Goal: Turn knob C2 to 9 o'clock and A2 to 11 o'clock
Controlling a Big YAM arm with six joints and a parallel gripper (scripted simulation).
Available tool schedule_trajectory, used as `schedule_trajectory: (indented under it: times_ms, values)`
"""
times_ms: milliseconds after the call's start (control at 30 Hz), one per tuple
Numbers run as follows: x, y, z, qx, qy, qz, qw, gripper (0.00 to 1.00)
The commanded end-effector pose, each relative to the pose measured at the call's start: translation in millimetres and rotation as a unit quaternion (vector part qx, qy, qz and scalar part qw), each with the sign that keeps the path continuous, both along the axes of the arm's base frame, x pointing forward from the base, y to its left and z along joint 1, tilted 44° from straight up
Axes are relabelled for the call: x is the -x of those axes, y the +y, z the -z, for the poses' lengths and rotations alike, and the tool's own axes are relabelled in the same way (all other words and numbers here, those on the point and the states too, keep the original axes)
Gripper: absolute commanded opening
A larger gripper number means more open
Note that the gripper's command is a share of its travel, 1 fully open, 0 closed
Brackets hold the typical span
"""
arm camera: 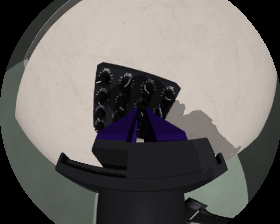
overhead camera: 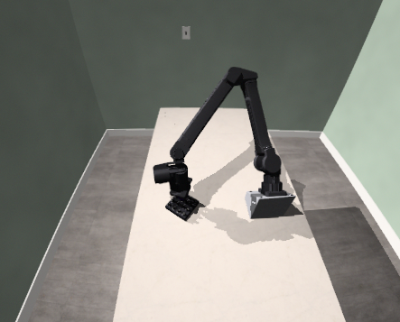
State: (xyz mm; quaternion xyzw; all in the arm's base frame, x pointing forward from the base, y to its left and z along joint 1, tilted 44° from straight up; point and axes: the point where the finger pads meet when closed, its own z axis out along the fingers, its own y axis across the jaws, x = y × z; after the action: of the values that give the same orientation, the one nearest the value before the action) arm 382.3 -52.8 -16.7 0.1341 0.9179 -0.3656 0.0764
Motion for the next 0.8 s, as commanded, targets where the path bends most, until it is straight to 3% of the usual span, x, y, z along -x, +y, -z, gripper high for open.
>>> schedule_trajectory:
  times_ms: [0, 767]
  values:
    - [-4.2, -0.9, 1.0, -0.001, -0.004, -0.001, 1.0, 0.07]
    - [-4.2, -0.8, 1.0, 0.0, 0.012, -0.018, 1.0, 0.07]
